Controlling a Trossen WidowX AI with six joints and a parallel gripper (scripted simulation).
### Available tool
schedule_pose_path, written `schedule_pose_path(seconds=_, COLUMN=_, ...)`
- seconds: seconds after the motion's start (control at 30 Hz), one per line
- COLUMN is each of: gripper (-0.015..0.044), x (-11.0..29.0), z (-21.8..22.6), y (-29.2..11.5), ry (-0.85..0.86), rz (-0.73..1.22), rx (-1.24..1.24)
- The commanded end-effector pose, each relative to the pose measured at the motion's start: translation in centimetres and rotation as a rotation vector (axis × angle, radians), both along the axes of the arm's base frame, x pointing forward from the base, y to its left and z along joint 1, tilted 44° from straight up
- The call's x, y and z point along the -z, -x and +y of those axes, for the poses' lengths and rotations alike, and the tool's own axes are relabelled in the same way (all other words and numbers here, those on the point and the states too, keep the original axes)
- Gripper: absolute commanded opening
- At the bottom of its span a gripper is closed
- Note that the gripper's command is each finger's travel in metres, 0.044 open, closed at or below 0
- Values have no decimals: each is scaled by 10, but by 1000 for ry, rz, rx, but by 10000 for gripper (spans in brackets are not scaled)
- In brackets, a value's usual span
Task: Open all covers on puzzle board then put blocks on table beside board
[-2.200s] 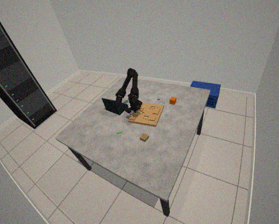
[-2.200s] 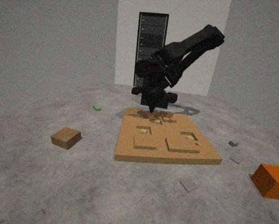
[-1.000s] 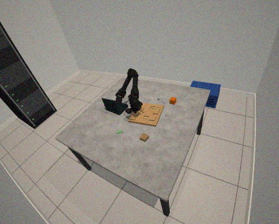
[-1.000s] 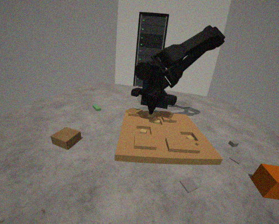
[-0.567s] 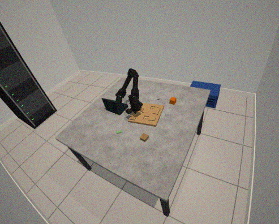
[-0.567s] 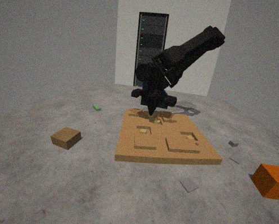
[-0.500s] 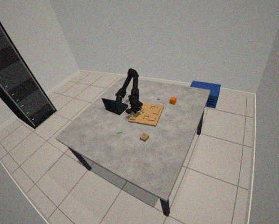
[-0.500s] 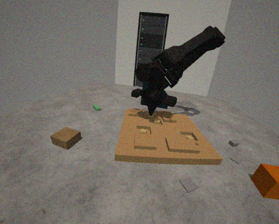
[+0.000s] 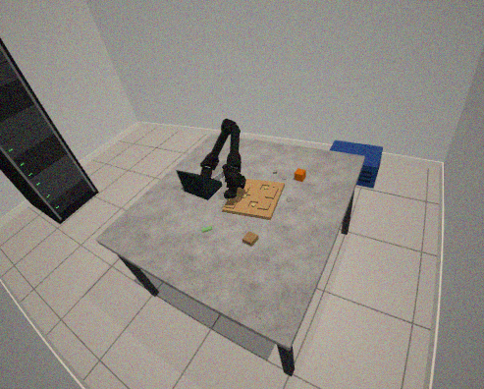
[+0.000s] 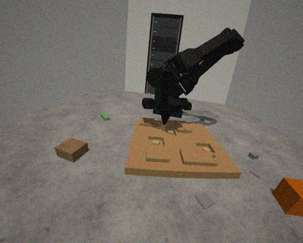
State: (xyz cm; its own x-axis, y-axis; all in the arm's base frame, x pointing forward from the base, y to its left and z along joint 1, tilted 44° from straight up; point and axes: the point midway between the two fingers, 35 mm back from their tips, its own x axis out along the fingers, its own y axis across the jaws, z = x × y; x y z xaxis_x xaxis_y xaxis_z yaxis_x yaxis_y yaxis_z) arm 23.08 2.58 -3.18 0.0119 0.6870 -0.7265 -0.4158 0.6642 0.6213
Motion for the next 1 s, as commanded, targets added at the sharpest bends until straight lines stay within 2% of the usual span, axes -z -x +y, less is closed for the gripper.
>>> schedule_pose_path(seconds=0.0, gripper=0, x=-4, z=-4, y=0, ry=7, rz=-384, rx=-408)
schedule_pose_path(seconds=0.03, gripper=0, x=-5, z=-5, y=0, ry=8, rz=-448, rx=-476)
schedule_pose_path(seconds=0.07, gripper=26, x=-1, z=-1, y=0, ry=1, rz=-83, rx=-87)
schedule_pose_path(seconds=0.23, gripper=144, x=-6, z=-7, y=-1, ry=4, rz=-154, rx=-162)
schedule_pose_path(seconds=0.97, gripper=144, x=-35, z=-34, y=0, ry=12, rz=-514, rx=-547)
